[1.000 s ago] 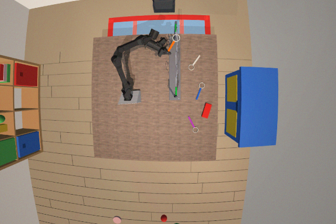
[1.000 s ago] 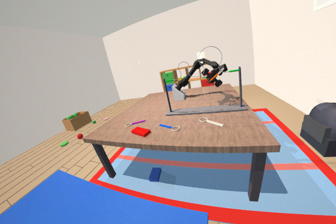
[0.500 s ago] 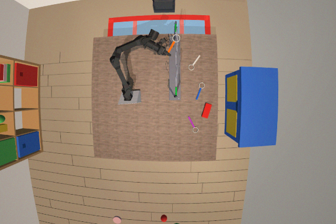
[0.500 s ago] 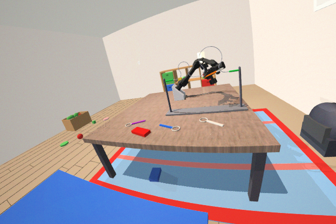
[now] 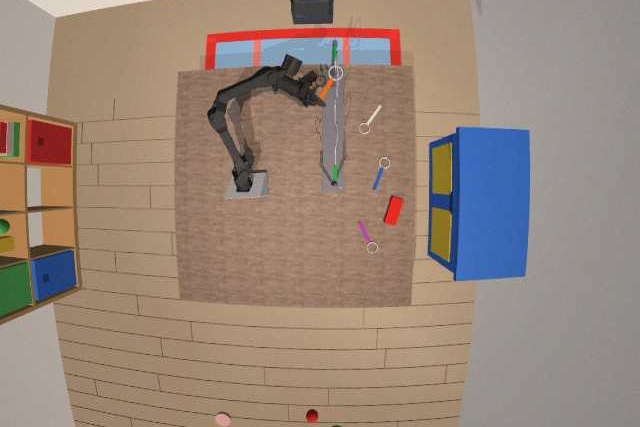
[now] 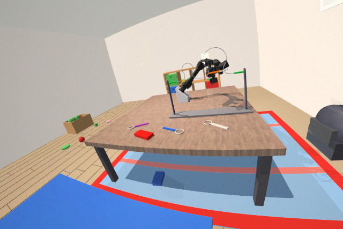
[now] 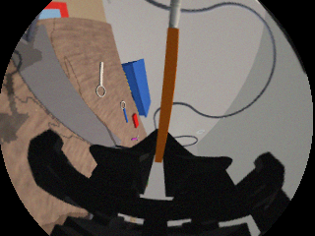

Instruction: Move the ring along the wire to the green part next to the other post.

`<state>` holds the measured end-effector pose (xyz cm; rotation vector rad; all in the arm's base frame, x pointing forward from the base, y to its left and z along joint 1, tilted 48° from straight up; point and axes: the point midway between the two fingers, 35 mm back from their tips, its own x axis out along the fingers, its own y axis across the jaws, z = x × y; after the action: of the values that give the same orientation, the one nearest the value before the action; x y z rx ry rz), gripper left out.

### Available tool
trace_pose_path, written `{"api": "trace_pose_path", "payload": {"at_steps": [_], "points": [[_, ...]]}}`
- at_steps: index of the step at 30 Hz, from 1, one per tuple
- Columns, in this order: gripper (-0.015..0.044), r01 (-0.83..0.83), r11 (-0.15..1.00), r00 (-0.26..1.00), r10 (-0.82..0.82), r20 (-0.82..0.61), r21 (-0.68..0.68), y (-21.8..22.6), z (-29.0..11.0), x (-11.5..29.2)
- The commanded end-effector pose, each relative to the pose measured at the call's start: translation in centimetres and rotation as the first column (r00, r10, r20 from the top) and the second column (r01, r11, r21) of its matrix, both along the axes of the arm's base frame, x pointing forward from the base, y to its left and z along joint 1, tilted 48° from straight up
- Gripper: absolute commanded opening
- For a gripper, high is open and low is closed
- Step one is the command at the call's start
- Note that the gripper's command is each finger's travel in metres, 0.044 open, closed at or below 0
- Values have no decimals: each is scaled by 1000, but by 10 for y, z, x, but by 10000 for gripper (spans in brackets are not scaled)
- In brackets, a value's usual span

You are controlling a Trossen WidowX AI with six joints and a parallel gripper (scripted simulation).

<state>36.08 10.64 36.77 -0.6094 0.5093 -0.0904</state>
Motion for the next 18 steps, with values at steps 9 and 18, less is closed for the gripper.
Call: {"api": "trace_pose_path", "payload": {"at_steps": [9, 18], "points": [[-150, 1, 987, 1000, 1, 17, -163, -22, 19, 1], [-150, -2, 963, 1000, 8, 20, -270, -33, 32, 1]]}}
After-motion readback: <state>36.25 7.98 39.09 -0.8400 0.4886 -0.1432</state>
